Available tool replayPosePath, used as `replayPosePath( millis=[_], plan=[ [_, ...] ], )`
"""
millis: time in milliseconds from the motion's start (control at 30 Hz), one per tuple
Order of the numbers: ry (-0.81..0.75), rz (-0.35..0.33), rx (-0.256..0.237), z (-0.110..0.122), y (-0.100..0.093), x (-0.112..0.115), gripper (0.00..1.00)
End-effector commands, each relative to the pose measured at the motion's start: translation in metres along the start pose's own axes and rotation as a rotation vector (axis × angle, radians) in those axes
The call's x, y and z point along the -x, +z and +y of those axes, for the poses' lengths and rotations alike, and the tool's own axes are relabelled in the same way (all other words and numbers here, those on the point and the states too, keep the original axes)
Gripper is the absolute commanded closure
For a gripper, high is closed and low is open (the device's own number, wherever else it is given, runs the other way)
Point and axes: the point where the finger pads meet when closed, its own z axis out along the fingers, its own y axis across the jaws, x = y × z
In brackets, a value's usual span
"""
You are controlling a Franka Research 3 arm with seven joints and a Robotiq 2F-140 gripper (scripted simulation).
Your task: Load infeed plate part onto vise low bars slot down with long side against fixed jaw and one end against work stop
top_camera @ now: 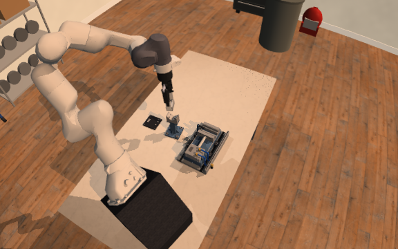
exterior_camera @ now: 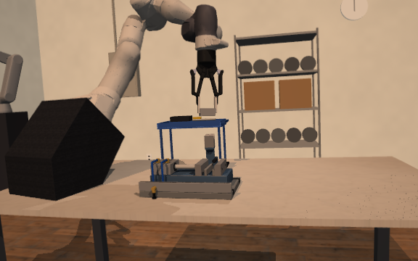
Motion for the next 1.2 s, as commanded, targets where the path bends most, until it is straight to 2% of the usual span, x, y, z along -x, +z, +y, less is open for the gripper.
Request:
replayPosePath(
  millis=[0, 533, 1167],
  plan=[
    [0.100, -0.027, -0.019, -0.004, 0.004, 0.001, 1.00],
    [0.217, -0.061, -0.038, -0.003, 0.014, -0.003, 1.00],
    [0.235, -0.067, -0.041, -0.003, 0.016, -0.004, 1.00]
  ],
)
